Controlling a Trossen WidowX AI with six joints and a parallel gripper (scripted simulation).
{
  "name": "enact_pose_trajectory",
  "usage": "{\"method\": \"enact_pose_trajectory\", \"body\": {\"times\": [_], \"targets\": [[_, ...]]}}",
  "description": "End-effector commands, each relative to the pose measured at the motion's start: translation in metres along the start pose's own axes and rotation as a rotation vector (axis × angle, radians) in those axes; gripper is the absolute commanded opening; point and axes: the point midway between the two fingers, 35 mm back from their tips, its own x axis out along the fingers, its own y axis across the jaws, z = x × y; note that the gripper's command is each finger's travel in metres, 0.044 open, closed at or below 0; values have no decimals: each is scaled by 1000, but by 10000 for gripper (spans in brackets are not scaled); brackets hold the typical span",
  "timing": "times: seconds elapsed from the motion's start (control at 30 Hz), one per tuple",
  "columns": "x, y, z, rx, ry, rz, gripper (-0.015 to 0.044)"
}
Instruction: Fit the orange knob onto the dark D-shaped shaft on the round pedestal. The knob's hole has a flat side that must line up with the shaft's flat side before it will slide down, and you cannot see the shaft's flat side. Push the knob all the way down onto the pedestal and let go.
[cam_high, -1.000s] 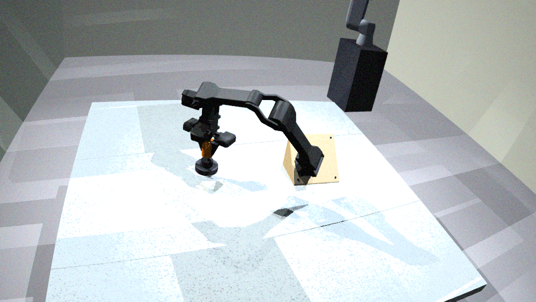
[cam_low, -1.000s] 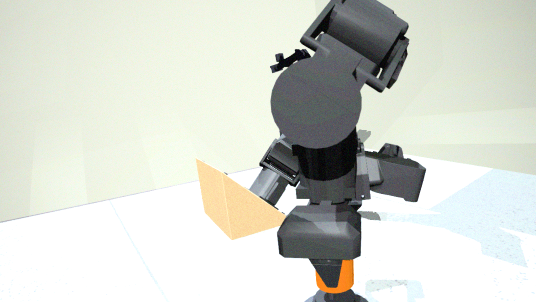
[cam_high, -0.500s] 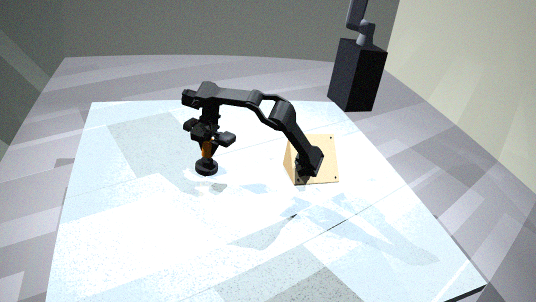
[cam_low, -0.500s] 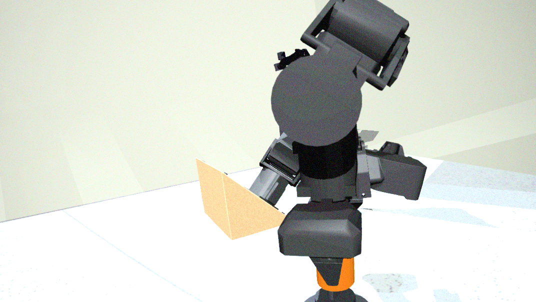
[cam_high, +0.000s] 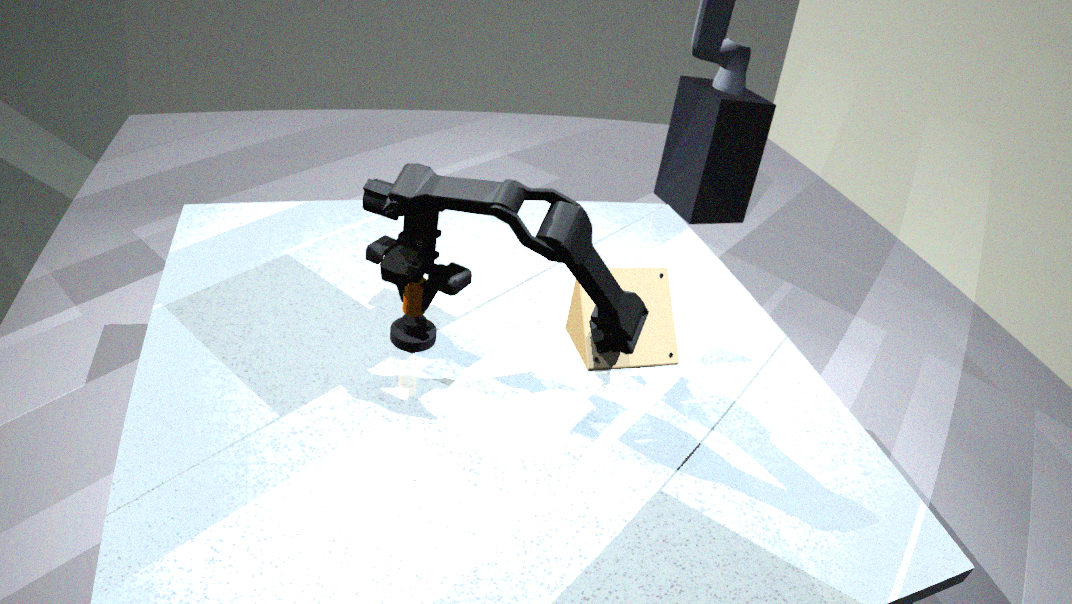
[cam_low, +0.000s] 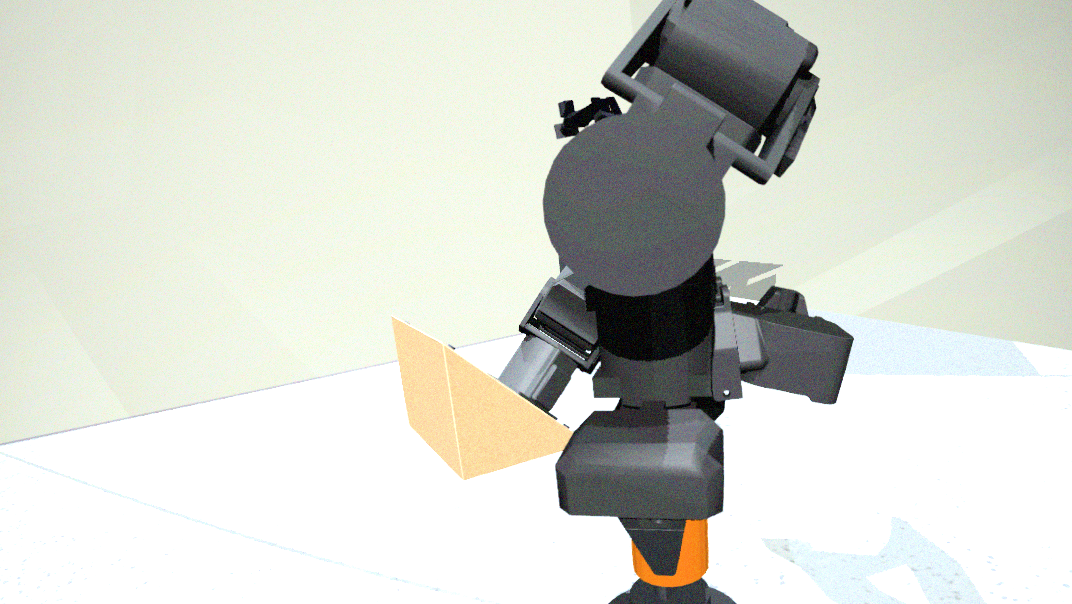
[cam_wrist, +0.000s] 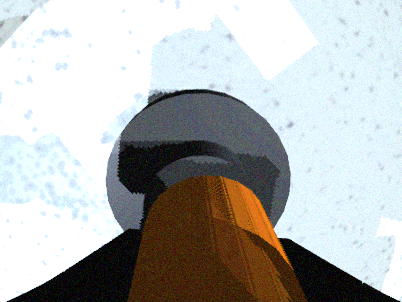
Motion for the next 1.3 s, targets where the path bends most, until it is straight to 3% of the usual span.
{"method": "enact_pose_trajectory", "body": {"times": [0.0,0.57,0.83,1.27], "targets": [[0,1,-1,0,-1,0,0],[-3,1,1,0,-1,0,0],[-2,-2,0,-210,-1,0,0],[0,0,-1,-209,-1,0,0]]}}
